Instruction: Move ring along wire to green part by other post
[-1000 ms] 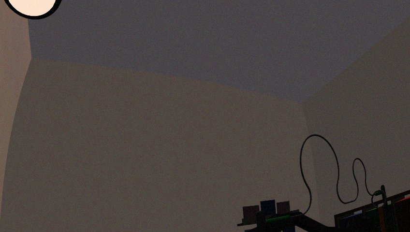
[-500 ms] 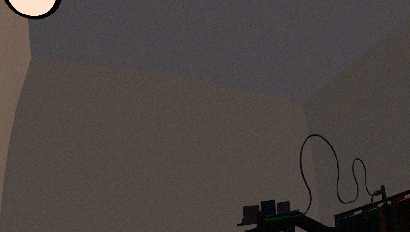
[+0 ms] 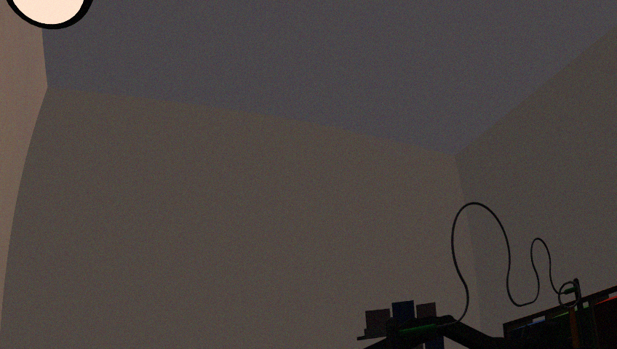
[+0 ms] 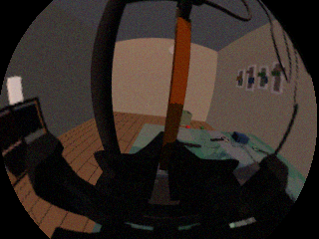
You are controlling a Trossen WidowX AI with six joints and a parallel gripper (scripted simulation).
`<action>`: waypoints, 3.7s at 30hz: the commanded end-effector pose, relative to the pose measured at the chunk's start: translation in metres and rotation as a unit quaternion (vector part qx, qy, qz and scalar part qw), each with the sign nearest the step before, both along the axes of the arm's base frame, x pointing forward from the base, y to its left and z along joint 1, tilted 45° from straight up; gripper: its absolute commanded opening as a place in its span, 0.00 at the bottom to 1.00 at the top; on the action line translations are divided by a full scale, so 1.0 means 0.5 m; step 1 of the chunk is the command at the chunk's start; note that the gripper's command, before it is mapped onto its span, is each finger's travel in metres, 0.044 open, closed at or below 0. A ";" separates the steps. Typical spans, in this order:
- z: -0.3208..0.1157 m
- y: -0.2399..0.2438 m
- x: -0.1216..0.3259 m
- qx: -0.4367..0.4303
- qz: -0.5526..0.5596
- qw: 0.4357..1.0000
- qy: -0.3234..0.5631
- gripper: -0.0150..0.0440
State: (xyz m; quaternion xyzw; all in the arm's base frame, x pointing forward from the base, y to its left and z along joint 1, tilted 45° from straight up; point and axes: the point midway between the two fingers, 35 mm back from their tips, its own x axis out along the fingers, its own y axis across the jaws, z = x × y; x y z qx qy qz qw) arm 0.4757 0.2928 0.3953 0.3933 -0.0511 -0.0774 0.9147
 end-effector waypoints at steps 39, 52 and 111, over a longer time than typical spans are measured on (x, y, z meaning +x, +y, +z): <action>0.012 -0.012 -0.012 0.003 0.012 1.000 0.007 0.00; -0.004 -0.024 -0.076 0.014 0.097 0.992 0.085 0.00; -0.132 -0.268 -0.184 -0.305 0.102 0.901 0.290 0.00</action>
